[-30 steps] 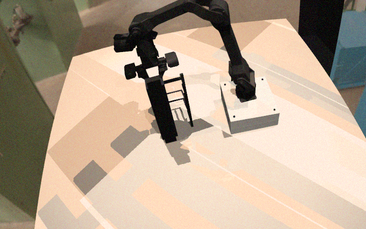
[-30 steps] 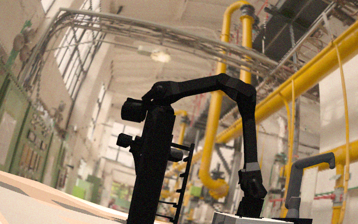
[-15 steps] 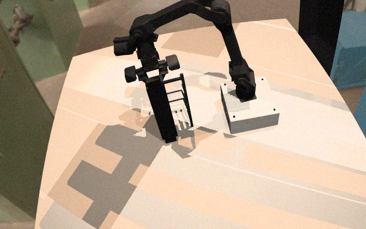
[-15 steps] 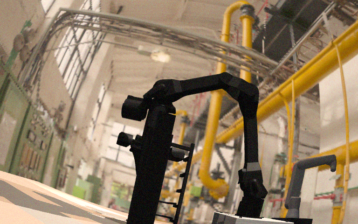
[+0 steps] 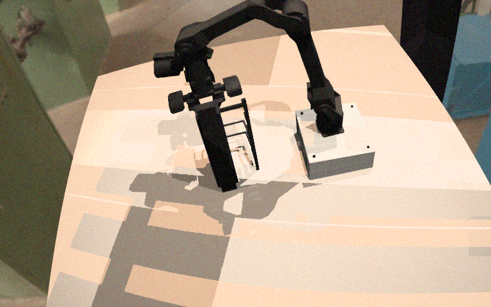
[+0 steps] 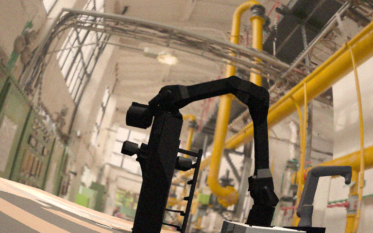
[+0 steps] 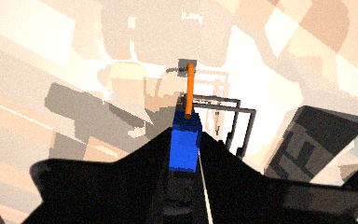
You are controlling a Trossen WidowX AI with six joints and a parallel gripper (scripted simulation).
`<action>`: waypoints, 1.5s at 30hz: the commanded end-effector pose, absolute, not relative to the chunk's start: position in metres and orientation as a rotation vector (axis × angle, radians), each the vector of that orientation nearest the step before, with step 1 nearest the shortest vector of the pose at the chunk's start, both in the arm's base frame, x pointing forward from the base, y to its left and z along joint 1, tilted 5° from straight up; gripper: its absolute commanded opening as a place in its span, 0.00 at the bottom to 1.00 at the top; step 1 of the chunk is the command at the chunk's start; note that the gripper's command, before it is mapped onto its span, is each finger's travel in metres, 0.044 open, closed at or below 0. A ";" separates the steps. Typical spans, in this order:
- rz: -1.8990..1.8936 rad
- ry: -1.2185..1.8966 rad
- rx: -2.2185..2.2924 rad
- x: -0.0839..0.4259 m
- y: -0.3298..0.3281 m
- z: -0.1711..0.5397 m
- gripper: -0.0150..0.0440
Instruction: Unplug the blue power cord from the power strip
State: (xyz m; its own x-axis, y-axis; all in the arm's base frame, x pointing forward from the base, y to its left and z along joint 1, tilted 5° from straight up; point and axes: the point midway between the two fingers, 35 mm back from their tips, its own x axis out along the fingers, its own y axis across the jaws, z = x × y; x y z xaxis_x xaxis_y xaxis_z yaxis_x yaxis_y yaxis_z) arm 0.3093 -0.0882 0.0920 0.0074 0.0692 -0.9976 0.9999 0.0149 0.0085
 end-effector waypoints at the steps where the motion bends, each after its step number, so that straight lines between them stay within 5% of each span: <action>1: -1.156 1.260 1.253 0.310 -0.088 0.092 0.32; 5: -1.156 1.260 1.253 0.310 -0.088 0.092 0.25; 45: -1.159 1.255 1.254 0.307 -0.145 0.092 0.30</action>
State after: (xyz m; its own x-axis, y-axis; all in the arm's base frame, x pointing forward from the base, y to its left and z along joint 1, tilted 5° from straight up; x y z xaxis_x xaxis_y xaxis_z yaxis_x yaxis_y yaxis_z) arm 0.3055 -0.1414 0.0903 0.0033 0.0702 -0.9975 0.9999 0.0104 0.0040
